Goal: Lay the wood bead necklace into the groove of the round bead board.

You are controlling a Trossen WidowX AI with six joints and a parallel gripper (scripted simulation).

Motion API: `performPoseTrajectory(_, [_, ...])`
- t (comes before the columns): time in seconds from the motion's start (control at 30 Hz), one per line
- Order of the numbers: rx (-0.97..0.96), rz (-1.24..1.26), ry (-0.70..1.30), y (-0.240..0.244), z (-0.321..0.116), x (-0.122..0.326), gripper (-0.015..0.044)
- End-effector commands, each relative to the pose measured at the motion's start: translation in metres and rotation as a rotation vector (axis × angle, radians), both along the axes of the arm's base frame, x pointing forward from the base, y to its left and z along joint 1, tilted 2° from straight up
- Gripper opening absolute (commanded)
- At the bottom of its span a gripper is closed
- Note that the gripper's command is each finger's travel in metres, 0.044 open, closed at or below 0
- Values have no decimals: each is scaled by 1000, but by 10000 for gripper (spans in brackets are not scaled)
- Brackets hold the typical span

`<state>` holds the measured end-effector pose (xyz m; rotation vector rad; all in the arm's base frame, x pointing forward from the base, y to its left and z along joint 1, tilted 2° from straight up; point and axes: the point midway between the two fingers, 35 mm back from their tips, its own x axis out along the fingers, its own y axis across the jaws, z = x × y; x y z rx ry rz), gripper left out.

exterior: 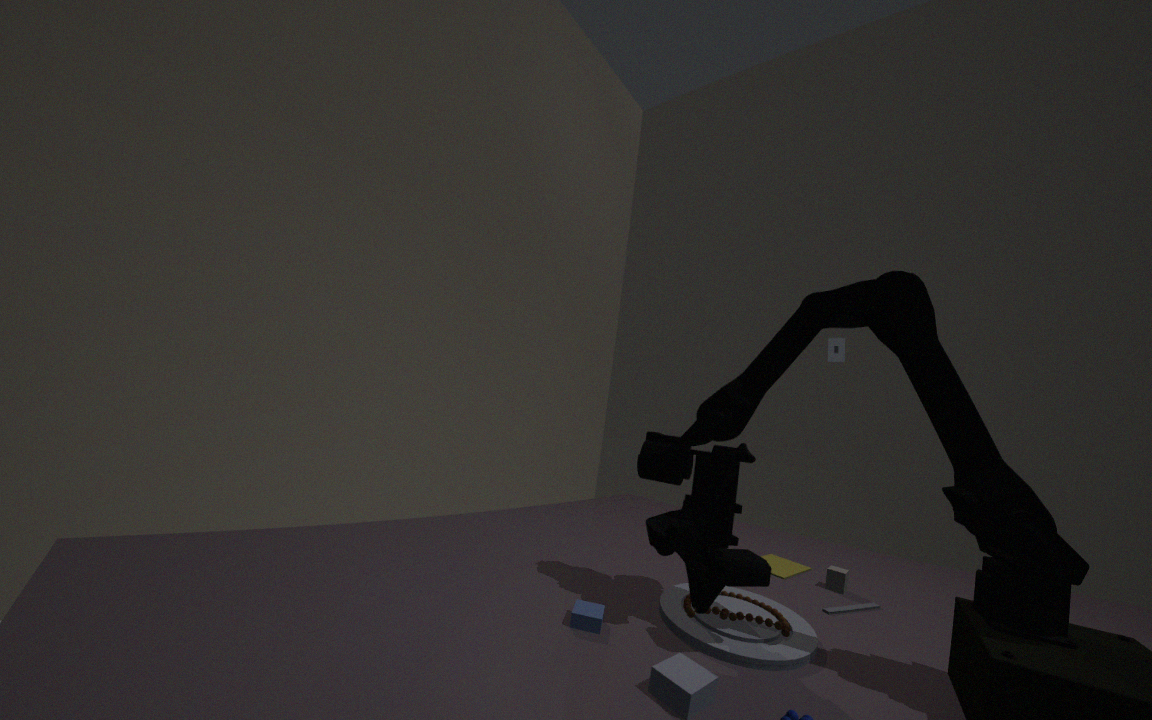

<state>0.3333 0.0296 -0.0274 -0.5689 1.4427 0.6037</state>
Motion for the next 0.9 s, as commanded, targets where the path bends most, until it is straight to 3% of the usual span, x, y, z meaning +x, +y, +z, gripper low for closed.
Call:
performPoseTrajectory(0.0, [0, 0, 0, 0, 0, 0, 0])
performPoseTrajectory(0.87, [4, 4, 2, 18, -1, 0, 0])
